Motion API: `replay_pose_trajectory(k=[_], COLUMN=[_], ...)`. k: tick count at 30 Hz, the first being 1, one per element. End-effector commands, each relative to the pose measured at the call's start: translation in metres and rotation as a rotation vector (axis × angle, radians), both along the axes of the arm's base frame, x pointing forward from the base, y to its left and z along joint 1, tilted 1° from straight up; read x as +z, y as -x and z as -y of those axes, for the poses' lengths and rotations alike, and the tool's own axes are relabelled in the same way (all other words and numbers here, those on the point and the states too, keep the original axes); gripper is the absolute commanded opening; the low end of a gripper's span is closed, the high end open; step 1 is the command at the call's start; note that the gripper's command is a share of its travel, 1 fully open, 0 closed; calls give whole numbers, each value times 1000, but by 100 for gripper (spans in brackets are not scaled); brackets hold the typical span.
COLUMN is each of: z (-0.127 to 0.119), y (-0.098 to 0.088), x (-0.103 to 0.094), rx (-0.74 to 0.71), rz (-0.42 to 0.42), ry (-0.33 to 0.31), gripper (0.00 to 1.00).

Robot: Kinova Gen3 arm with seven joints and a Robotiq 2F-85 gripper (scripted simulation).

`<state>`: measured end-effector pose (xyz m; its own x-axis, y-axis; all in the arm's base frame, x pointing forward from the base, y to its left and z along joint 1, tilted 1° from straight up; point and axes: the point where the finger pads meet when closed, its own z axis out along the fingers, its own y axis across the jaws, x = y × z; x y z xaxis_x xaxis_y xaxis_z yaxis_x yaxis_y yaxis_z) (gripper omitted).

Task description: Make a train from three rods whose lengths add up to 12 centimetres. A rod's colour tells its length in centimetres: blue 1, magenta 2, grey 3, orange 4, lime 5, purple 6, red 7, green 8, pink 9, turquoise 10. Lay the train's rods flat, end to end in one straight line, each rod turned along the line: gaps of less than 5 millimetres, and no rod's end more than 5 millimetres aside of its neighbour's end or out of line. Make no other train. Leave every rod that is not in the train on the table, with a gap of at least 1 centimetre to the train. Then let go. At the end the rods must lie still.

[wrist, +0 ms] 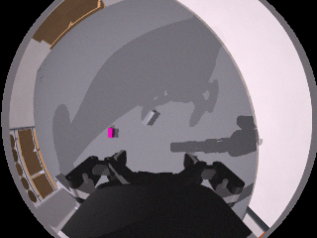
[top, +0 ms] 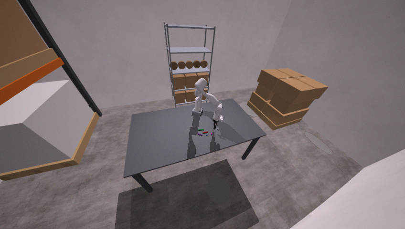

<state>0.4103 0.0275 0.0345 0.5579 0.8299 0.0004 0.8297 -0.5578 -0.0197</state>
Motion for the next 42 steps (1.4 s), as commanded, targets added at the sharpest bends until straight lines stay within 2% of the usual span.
replay_pose_trajectory(k=[1, 10, 20, 42], z=[4, 5, 6, 6], y=[-3, -8, -11, -12], x=[0, 3, 5, 5], rx=[97, 317, 404, 438], rz=[7, 27, 38, 41], ry=[0, -1, 0, 0], gripper=[100, 100, 100, 100])
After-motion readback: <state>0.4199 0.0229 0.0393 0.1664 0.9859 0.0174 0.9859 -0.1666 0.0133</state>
